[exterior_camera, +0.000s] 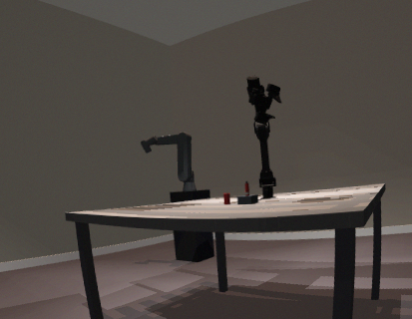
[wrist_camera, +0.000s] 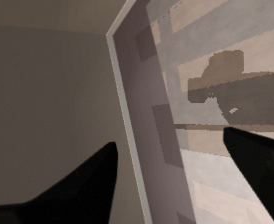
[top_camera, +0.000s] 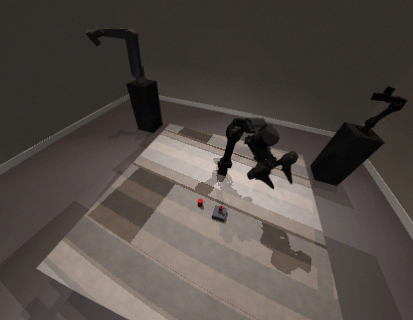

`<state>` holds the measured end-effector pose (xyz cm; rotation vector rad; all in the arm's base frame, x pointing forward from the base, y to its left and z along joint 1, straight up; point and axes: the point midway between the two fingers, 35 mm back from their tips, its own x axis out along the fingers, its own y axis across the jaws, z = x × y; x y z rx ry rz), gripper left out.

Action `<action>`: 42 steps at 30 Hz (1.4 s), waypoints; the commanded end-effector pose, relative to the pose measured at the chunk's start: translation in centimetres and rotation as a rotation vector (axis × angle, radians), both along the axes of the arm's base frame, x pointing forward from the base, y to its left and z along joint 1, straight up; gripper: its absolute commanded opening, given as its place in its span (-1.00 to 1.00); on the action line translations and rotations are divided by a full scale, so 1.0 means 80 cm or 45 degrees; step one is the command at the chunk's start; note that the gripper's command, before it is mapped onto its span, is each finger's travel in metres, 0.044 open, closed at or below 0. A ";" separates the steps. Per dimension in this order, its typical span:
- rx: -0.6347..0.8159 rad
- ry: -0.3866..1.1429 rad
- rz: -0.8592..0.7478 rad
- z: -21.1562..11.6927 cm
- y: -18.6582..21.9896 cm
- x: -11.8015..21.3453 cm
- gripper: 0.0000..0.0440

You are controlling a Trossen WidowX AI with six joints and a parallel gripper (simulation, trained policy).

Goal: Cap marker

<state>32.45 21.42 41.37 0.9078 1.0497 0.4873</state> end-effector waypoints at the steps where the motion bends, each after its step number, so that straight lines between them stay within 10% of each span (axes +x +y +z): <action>1: -0.020 0.024 -0.010 -0.007 -0.009 0.001 0.52; 42: -0.266 0.376 -0.268 -0.102 -0.152 0.025 0.49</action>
